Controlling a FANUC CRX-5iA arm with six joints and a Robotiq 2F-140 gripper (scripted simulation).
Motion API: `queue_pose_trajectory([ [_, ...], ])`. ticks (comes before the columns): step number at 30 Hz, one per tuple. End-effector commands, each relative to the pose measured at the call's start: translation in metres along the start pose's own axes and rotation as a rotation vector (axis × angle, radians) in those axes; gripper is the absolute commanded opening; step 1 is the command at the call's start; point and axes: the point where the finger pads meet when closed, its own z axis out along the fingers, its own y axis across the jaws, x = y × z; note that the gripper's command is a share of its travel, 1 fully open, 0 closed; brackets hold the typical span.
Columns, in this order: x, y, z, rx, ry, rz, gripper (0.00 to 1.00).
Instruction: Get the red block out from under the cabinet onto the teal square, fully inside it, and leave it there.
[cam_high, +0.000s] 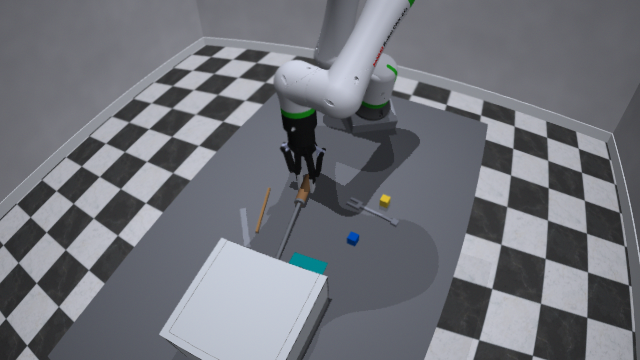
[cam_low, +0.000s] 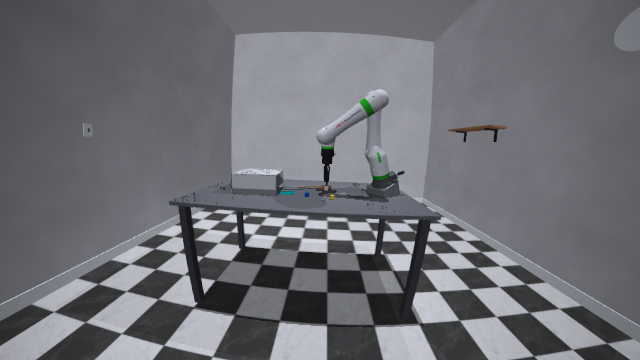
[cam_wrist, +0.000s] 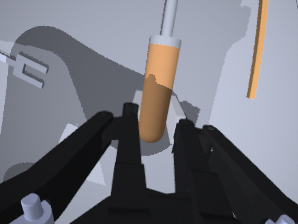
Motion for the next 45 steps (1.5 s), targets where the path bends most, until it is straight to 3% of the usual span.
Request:
queue_pose_trajectory([
  [1, -0.0021, 0.0012, -0.0002, -0.009, -0.002, 0.067, 0.00],
  [45, -0.0037, 0.0019, -0.0002, -0.009, -0.001, 0.110, 0.00],
])
